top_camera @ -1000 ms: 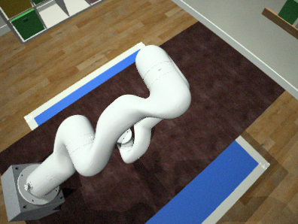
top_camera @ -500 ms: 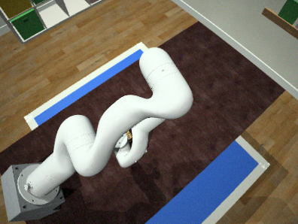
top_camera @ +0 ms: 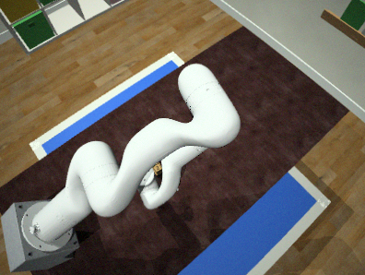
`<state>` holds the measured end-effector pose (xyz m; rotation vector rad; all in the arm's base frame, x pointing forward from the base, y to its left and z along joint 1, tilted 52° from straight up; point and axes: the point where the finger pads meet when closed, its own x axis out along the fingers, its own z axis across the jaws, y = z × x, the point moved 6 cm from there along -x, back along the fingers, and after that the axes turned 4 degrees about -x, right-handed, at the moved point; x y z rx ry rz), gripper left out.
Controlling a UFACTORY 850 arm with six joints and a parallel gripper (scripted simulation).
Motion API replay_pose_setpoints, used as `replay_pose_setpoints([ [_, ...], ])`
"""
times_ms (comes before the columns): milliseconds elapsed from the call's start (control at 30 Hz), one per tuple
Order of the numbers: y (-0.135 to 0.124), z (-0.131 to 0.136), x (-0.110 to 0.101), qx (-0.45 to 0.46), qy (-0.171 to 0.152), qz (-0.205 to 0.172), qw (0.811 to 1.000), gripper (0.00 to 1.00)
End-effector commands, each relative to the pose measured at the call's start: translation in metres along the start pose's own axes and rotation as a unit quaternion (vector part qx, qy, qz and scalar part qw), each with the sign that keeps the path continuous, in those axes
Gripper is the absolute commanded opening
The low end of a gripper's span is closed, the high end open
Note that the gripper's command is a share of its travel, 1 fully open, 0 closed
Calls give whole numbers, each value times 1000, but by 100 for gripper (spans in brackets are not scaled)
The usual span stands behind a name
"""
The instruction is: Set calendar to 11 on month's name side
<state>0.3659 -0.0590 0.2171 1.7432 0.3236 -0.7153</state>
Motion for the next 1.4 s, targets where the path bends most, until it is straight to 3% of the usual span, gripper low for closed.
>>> replay_pose_setpoints([
  [0, 0, 0, 11, 0, 0, 0, 1000, 100],
  [233, 0, 0, 19, 0, 0, 0, 1000, 100],
  [1367, 0, 0, 19, 0, 0, 0, 1000, 100],
])
